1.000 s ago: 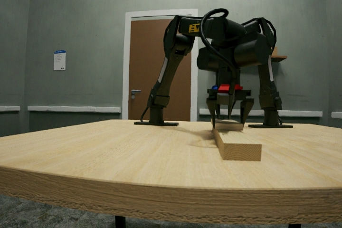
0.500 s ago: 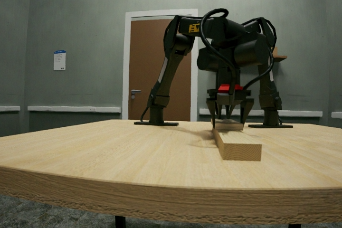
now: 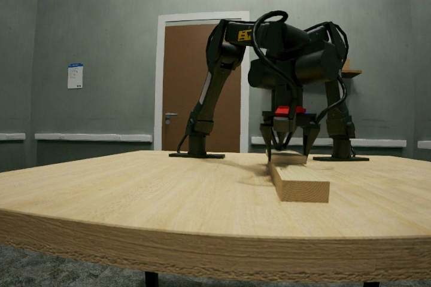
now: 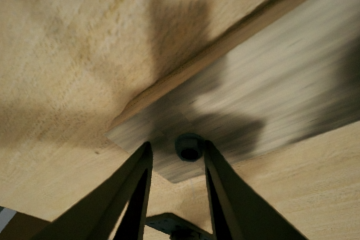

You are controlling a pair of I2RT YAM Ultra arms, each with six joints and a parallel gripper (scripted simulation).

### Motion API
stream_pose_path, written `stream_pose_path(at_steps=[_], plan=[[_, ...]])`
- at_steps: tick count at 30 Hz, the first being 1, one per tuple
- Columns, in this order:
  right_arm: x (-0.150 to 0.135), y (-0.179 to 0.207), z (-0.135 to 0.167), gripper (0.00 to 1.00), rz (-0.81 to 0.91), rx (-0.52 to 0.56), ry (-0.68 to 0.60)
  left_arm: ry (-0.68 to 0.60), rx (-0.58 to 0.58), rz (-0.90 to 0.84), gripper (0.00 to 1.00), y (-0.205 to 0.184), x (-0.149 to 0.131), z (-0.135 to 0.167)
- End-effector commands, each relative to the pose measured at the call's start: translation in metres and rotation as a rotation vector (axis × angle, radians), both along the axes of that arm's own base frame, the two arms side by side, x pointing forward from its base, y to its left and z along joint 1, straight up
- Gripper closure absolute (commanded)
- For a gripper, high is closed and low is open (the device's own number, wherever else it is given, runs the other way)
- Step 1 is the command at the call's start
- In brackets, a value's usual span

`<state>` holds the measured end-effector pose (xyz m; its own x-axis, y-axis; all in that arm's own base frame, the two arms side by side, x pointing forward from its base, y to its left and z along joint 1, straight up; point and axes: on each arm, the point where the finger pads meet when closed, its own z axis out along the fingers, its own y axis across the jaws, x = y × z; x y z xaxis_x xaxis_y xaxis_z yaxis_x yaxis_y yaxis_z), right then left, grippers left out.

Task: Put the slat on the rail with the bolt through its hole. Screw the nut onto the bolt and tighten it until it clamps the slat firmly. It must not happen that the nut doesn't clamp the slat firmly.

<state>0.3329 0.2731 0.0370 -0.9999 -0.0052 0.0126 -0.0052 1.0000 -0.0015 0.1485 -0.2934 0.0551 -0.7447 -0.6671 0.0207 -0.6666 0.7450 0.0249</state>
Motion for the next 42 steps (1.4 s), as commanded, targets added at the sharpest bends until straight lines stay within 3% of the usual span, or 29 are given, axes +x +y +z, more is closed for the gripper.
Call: stream_pose_path(at_steps=[1, 25, 42], plan=[[0.0017, 0.0013, 0.005, 0.28, 0.0, 0.009, -0.012, -0.034, -0.007, 0.142, 0.66, -0.0068, 0.0065, 0.0121], [0.0017, 0.0013, 0.005, 0.28, 0.0, 0.009, -0.012, -0.037, -0.013, 0.139, 0.66, -0.0061, 0.0077, 0.0107], [0.0017, 0.0013, 0.005, 0.28, 0.0, 0.009, -0.012, -0.015, 0.0, 0.138, 0.87, -0.0005, 0.0025, 0.0029]])
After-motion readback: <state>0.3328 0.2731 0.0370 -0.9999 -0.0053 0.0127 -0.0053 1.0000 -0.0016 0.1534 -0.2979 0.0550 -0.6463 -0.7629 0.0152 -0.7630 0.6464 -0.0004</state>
